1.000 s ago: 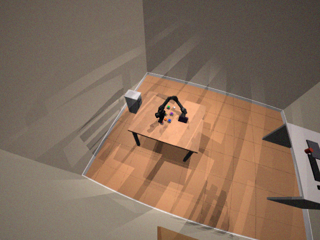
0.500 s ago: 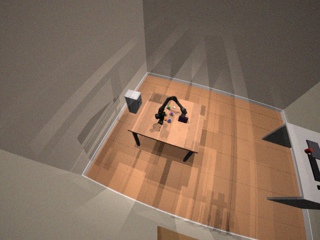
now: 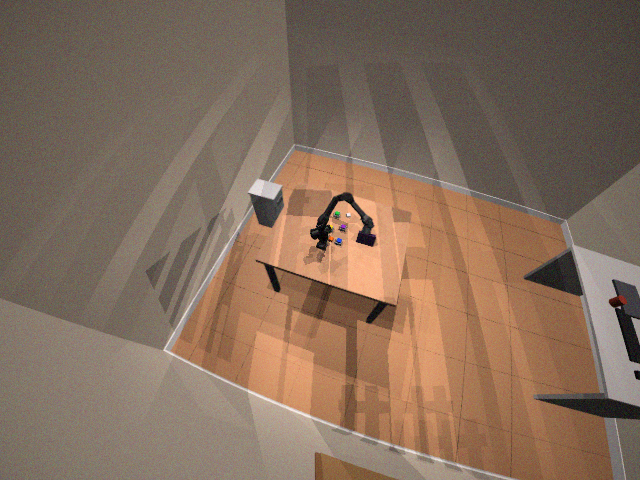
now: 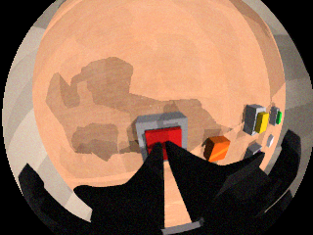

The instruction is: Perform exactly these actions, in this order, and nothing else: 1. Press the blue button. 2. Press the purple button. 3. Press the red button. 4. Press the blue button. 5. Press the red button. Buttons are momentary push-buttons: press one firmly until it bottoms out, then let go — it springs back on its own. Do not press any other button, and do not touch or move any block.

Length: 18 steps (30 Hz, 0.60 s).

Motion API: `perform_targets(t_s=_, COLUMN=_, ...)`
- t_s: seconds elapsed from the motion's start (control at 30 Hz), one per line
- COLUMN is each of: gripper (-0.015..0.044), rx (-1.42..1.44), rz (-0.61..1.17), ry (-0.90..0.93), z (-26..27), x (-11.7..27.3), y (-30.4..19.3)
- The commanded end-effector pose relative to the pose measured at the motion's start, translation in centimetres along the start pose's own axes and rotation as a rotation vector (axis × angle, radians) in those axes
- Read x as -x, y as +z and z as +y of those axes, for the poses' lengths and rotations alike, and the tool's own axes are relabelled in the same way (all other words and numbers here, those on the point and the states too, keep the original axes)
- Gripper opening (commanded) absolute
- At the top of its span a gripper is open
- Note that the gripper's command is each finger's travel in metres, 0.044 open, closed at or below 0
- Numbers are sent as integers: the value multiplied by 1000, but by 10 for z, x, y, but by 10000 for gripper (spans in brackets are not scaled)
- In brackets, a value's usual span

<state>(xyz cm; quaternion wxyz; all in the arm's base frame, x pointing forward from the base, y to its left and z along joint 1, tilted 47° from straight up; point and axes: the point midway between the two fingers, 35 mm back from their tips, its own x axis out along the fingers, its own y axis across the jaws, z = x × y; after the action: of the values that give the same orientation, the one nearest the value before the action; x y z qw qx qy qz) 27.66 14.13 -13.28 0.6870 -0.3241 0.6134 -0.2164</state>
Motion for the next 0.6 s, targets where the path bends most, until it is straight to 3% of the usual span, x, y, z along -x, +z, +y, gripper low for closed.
perform_targets(t_s=0.0, gripper=20, rx=9, rz=-1, ry=-7, z=-1, x=-2, y=-1)
perform_targets(t_s=0.33, gripper=20, rx=9, rz=-1, ry=-7, z=-1, x=-2, y=-1)
perform_targets(t_s=0.47, gripper=20, rx=9, rz=0, ry=-5, z=0, x=30, y=-1)
perform_targets(t_s=0.57, gripper=20, rx=9, rz=0, ry=-6, z=-1, x=33, y=-1)
